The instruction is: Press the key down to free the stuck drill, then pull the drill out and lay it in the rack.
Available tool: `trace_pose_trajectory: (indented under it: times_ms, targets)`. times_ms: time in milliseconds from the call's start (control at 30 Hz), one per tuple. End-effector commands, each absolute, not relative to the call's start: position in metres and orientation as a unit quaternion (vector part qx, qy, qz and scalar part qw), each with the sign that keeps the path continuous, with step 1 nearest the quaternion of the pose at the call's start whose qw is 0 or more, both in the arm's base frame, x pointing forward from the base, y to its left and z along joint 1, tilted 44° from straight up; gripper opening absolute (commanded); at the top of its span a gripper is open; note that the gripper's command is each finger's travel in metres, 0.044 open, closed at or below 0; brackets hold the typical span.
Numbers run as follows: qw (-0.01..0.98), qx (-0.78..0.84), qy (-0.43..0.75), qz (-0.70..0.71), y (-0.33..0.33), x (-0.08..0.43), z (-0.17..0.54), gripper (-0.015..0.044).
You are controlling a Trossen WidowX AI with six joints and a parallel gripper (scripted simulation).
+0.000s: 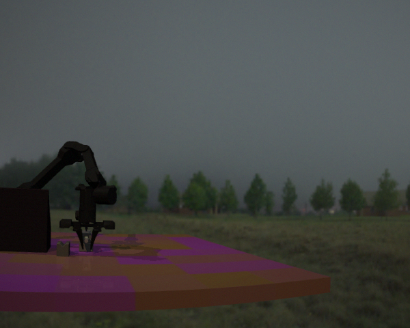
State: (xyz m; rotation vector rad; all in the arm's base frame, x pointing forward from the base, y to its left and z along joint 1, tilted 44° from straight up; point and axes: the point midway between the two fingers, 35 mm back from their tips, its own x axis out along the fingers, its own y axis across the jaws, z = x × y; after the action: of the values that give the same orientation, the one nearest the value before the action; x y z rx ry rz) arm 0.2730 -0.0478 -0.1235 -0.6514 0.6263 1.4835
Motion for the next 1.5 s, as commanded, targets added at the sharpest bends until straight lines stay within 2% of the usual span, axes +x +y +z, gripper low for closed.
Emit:
trace_pose_trajectory:
  times_ms: [0, 200, 1467]
  targets:
    - [0.646, -0.286, 0.275, 0.652, -0.048, 0.273, -0.124, 0.004]
    - [0.646, -0.286, 0.275, 0.652, -0.048, 0.273, -0.124, 0.0]
    - [0.647, -0.284, 0.276, 0.652, -0.071, 0.272, -0.14, 0.0]
